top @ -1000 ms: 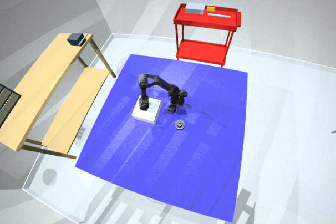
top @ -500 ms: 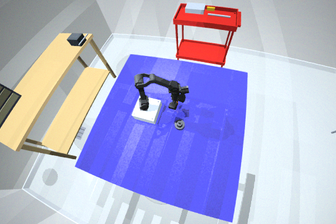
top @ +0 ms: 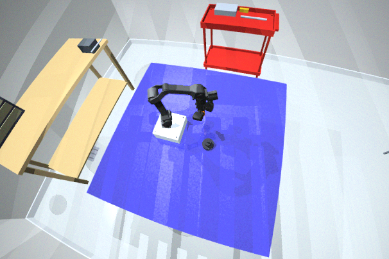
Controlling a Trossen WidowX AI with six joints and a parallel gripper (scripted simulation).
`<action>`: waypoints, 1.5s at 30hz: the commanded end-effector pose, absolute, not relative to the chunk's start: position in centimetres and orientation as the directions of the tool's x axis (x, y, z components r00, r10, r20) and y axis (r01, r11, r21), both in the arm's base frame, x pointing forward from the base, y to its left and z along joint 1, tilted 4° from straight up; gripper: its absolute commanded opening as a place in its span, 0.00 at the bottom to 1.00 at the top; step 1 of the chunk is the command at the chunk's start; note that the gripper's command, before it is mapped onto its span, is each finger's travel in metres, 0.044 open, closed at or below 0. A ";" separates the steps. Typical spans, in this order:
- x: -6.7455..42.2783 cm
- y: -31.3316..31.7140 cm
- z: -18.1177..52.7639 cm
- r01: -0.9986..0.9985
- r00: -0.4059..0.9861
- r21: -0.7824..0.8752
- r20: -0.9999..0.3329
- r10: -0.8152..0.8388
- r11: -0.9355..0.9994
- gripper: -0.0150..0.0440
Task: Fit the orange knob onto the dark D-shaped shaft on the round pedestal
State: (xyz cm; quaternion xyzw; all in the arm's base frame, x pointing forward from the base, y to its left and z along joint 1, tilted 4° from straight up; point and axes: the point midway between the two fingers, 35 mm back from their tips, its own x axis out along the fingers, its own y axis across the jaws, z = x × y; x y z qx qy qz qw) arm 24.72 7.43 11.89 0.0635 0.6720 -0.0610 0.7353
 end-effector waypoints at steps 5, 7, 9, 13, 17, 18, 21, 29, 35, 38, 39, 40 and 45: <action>25.1 6.4 12.0 0.193 0.082 -0.002 -0.996 -0.018 0.981 0.25; 25.4 5.9 11.9 0.200 0.081 -0.006 -0.996 -0.023 0.980 0.25; 25.7 5.4 11.8 0.203 0.080 -0.008 -0.996 -0.025 0.979 0.25; 26.3 4.5 11.5 0.204 0.082 -0.007 -0.996 -0.024 0.979 0.25; 26.9 3.6 11.3 0.204 0.083 -0.005 -0.996 -0.023 0.979 0.25; 27.0 3.4 11.2 0.204 0.084 -0.005 -0.996 -0.022 0.979 0.25; 27.4 2.7 11.0 0.202 0.084 -0.005 -0.996 -0.022 0.979 0.25; 28.5 0.6 10.5 0.198 0.084 -0.005 -0.996 -0.022 0.980 0.25; 29.1 -1.0 10.0 0.195 0.084 -0.005 -0.996 -0.022 0.981 0.25; 29.4 -1.8 9.8 0.193 0.085 -0.006 -0.996 -0.022 0.981 0.25; 29.5 -2.1 9.7 0.192 0.085 -0.006 -0.996 -0.022 0.981 0.25; 29.6 -2.4 9.7 0.192 0.085 -0.006 -0.996 -0.022 0.981 0.25; 30.0 -3.8 9.3 0.189 0.086 -0.006 -0.996 -0.023 0.982 0.25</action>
